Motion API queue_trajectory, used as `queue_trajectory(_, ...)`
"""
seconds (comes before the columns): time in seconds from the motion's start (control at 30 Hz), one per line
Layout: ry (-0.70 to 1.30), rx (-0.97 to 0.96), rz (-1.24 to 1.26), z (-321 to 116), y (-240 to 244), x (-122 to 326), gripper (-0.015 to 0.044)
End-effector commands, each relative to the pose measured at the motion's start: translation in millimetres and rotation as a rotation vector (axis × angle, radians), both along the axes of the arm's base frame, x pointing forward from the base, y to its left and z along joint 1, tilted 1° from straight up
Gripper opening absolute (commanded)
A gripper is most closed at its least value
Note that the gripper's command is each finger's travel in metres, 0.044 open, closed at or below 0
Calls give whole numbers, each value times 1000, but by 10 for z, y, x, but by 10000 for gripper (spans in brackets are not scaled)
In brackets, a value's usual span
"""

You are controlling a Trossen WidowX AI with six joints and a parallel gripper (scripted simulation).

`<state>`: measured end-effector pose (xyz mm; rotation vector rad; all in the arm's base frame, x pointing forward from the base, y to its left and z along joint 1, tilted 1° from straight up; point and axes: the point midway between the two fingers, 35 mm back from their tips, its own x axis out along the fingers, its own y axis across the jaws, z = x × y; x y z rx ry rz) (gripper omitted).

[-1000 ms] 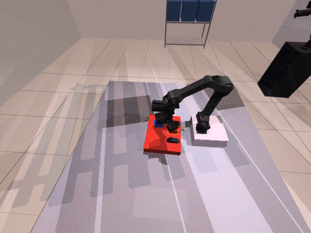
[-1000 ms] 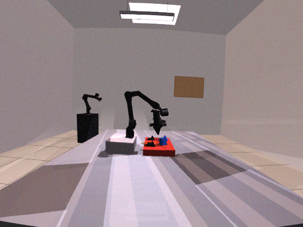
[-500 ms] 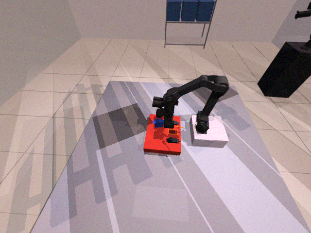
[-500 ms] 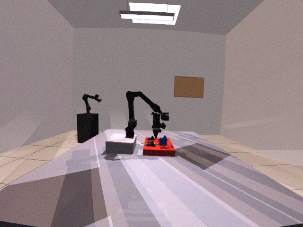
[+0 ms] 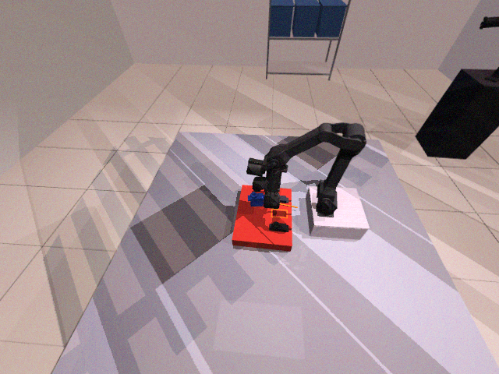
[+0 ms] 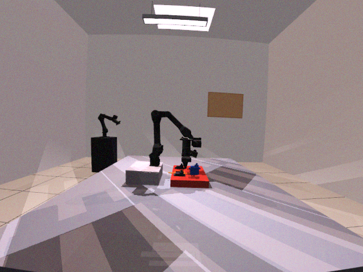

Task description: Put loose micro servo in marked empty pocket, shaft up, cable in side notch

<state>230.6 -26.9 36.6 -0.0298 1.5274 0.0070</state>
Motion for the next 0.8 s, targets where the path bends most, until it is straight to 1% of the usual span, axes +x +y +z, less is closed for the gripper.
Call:
queue_trajectory(0.0, 1, 6, -4, -62, 7, 2, 0)
queue_trajectory(0.57, 1, 6, -4, -326, 6, 3, 0)
queue_trajectory(0.77, 1, 6, -4, -336, 32, 7, 0)
